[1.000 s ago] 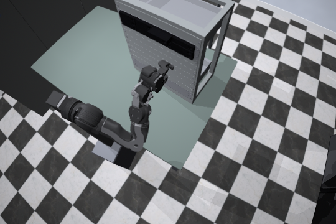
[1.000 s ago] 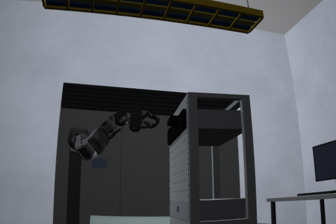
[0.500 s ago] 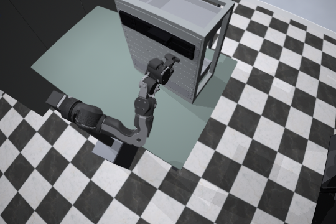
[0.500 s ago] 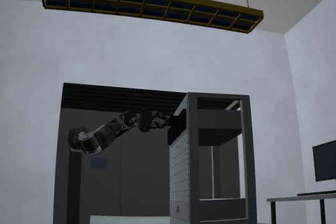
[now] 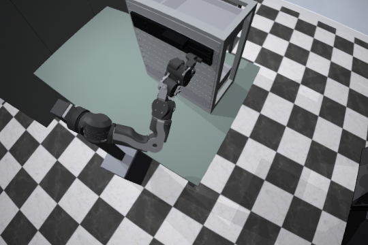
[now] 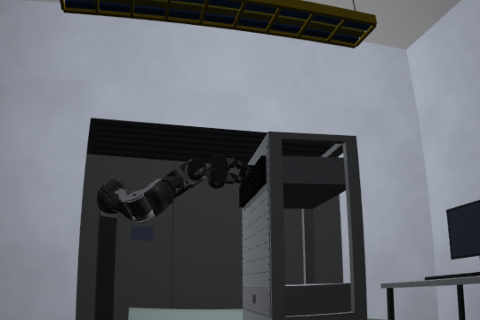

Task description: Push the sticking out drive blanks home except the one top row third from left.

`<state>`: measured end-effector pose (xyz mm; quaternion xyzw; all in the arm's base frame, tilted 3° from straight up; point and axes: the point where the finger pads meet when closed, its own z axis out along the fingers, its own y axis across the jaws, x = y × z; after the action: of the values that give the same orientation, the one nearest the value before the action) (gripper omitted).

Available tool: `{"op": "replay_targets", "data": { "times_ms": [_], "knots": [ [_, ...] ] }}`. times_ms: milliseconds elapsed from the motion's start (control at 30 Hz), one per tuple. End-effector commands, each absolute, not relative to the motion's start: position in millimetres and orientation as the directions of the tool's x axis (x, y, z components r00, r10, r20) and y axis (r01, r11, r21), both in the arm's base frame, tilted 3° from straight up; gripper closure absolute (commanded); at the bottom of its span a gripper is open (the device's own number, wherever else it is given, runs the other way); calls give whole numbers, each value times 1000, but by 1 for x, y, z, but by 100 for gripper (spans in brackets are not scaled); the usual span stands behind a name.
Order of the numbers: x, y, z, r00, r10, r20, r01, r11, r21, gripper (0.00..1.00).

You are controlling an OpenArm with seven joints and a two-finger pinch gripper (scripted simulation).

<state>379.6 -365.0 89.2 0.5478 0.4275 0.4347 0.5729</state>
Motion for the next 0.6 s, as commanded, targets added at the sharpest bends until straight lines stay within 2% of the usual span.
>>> {"op": "replay_targets", "data": {
  "times_ms": [0,567],
  "knots": [
    [379,-365,92,257,966,-23,-36,34,999,100],
    [389,-367,90,255,966,-26,-30,35,999,100]
  ]
}}
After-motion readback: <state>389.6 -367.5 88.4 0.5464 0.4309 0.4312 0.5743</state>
